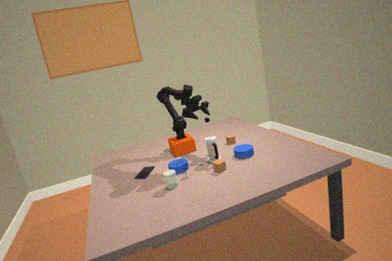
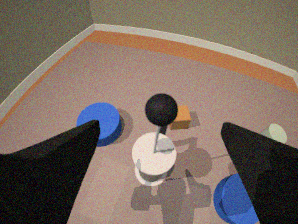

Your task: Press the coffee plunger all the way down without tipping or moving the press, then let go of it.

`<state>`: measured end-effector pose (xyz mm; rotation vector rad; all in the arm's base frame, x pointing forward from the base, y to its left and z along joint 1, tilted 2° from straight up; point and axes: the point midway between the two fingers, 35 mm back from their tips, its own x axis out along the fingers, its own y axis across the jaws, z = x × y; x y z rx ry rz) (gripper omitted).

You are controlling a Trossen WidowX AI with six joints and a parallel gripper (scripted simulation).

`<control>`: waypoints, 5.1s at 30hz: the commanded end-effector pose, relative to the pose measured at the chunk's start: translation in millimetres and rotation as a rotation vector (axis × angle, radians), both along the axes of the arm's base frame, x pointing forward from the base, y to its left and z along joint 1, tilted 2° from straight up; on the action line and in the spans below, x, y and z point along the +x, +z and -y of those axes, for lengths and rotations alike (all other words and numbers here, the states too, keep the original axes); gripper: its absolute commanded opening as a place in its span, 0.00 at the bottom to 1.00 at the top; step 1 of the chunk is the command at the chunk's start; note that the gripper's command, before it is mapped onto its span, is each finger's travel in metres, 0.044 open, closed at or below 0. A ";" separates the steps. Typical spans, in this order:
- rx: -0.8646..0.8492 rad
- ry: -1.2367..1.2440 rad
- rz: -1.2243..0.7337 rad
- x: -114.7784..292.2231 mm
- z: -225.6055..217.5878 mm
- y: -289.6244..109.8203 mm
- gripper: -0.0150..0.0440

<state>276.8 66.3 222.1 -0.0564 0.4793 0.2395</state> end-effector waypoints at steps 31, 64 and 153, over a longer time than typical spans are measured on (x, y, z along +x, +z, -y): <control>0.007 -0.010 0.018 34.7 -6.9 -16.2 0.82; 0.007 -0.010 0.018 41.1 -8.5 -37.6 0.46; 0.005 -0.005 0.036 82.6 -20.4 -98.9 0.46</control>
